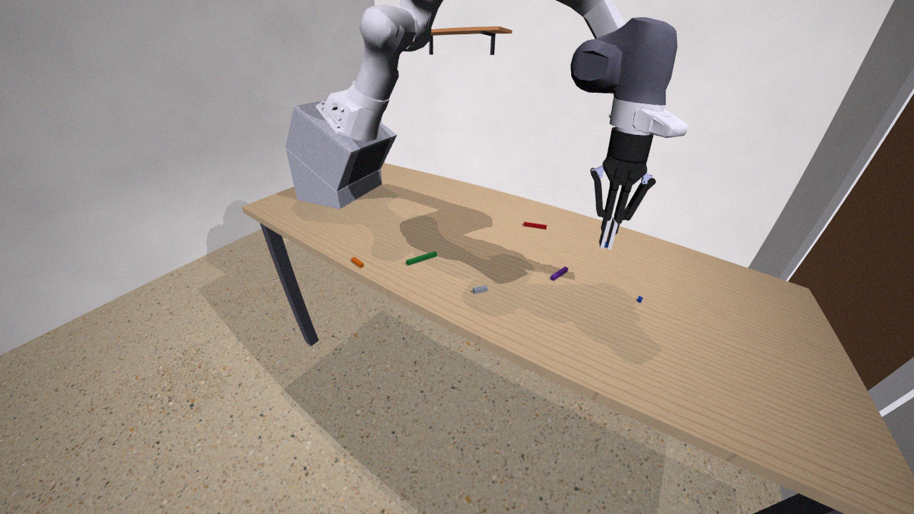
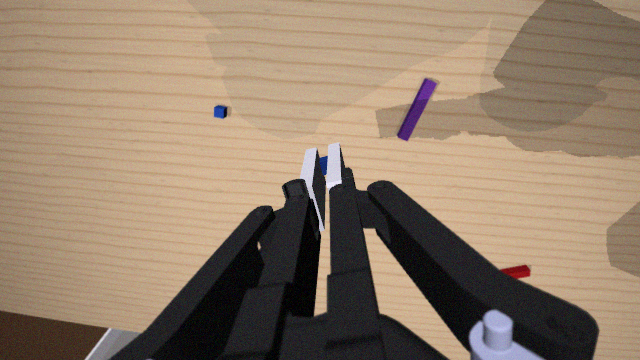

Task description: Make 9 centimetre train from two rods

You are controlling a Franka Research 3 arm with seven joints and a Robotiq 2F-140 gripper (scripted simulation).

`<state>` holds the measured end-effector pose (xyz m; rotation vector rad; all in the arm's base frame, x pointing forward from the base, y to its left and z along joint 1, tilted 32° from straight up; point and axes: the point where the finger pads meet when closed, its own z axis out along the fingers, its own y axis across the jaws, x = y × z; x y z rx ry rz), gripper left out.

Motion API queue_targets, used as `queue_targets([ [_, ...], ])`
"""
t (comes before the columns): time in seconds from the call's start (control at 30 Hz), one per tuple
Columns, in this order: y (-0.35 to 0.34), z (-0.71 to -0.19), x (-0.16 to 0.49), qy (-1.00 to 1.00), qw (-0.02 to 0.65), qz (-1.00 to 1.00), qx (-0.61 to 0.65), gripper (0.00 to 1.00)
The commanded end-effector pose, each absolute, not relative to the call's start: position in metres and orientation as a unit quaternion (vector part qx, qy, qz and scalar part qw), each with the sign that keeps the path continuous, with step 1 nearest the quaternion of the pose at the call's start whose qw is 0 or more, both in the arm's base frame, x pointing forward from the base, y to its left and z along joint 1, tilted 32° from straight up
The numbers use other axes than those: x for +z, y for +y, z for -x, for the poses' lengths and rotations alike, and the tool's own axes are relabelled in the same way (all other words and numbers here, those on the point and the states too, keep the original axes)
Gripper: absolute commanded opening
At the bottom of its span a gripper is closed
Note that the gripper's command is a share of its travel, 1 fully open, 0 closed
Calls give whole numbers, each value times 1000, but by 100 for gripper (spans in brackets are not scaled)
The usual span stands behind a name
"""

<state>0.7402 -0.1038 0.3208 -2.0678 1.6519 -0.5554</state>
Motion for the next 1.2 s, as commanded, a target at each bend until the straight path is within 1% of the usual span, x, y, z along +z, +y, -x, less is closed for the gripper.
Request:
queue_targets([
  [0.0, -90, -748, 325, 659, 207, 701, -178, 12],
  [0.67, -84, -752, 327, 660, 207, 699, -179, 12],
  [1.17, -82, -776, 290, 660, 207, 699, -179, 12],
])
